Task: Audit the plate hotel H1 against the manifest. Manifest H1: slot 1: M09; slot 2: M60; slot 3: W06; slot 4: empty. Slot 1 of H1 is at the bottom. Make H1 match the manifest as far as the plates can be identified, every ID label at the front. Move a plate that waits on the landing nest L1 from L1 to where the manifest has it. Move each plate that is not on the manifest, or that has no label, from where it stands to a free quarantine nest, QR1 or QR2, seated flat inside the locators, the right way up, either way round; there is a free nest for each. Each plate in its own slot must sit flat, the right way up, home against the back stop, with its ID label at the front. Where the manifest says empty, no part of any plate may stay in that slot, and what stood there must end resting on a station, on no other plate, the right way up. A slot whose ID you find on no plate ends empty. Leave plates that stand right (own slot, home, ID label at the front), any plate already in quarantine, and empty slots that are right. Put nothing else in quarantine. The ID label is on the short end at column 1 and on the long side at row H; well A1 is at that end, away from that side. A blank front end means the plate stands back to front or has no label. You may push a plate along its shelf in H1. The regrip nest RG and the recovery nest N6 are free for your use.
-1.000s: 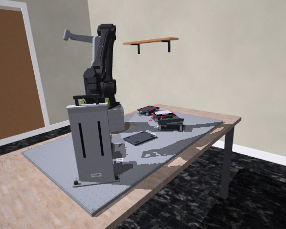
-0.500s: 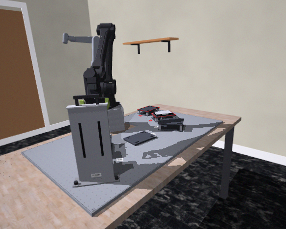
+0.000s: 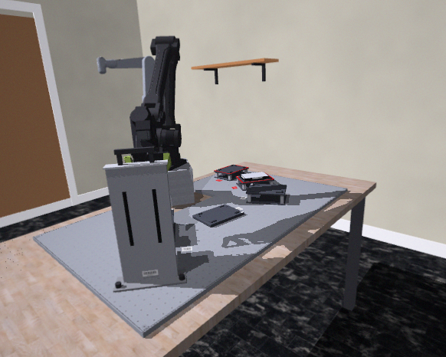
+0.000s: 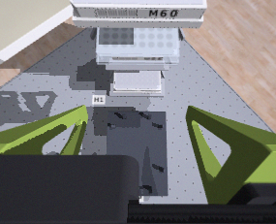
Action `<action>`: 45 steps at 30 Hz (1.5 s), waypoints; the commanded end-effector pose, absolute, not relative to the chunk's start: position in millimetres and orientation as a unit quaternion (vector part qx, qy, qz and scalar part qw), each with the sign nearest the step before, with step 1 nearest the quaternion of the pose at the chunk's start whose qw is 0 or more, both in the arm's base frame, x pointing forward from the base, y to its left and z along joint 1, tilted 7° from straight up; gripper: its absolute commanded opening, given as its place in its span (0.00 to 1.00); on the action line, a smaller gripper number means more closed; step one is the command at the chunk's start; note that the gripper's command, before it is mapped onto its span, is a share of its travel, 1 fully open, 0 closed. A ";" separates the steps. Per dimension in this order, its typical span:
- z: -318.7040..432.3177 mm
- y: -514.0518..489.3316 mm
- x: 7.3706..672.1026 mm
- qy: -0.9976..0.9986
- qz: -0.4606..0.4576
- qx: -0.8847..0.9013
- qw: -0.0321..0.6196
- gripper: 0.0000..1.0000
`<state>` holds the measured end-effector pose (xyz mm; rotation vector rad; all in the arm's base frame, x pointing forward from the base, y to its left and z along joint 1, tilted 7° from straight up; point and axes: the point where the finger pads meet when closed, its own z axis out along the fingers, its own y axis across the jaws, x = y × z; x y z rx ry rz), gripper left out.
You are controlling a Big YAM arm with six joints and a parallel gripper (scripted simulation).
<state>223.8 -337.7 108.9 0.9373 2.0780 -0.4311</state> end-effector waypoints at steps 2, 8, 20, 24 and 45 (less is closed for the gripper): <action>126.2 -349.4 230.3 0.812 -0.183 0.365 0.417 1.00; 126.2 -349.4 230.3 0.812 -0.183 0.365 0.417 1.00; 126.2 -349.4 230.3 0.812 -0.183 0.365 0.417 1.00; 126.2 -349.4 230.3 0.812 -0.183 0.365 0.417 1.00; 120.7 -341.4 219.7 0.811 -0.187 0.367 0.417 1.00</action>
